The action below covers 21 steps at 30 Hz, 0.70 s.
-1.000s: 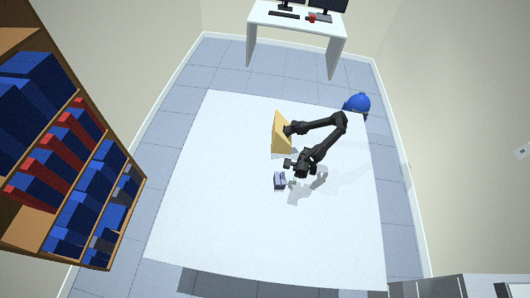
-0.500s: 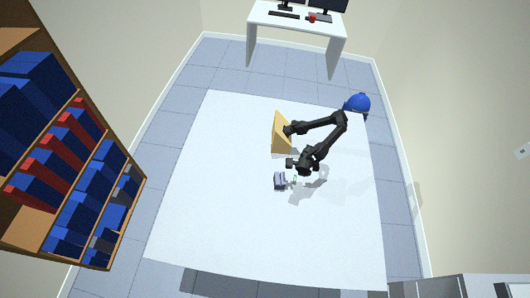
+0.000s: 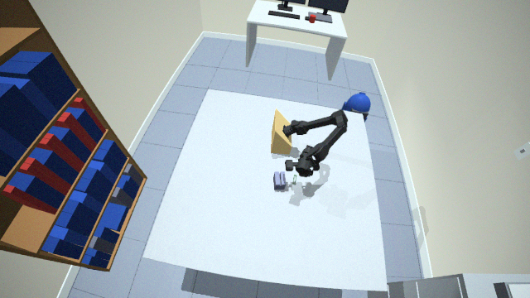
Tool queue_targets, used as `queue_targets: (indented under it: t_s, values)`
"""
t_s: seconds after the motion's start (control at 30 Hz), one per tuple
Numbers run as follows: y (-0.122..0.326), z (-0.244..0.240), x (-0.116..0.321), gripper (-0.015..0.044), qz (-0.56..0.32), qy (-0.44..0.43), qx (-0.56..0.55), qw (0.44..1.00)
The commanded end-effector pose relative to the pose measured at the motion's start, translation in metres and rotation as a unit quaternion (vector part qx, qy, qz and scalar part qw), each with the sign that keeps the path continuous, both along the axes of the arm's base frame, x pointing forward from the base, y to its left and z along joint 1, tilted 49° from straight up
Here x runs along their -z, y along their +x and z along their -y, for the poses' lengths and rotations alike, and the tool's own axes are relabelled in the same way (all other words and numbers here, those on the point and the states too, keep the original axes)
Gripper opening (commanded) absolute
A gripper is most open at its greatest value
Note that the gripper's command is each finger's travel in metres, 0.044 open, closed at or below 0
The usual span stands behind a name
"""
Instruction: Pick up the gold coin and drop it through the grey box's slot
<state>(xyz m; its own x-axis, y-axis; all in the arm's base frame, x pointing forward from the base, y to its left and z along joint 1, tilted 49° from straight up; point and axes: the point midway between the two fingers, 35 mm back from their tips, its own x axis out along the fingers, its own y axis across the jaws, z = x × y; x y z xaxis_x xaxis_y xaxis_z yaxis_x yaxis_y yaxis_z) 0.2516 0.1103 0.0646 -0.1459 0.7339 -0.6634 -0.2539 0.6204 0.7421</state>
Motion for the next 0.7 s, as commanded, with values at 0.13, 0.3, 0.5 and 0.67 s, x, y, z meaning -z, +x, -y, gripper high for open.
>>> queue_targets:
  t_s: [0.13,0.3,0.5,0.67]
  values:
    - [0.011,0.011,0.014,0.0000,0.001,-0.002,-0.001,1.000]
    - [0.018,0.018,0.022,0.0000,0.001,-0.003,-0.001,1.000]
    - [0.024,0.027,0.033,0.0000,0.002,-0.003,-0.001,1.000]
    - [0.030,0.034,0.042,0.0000,0.002,-0.003,-0.001,1.000]
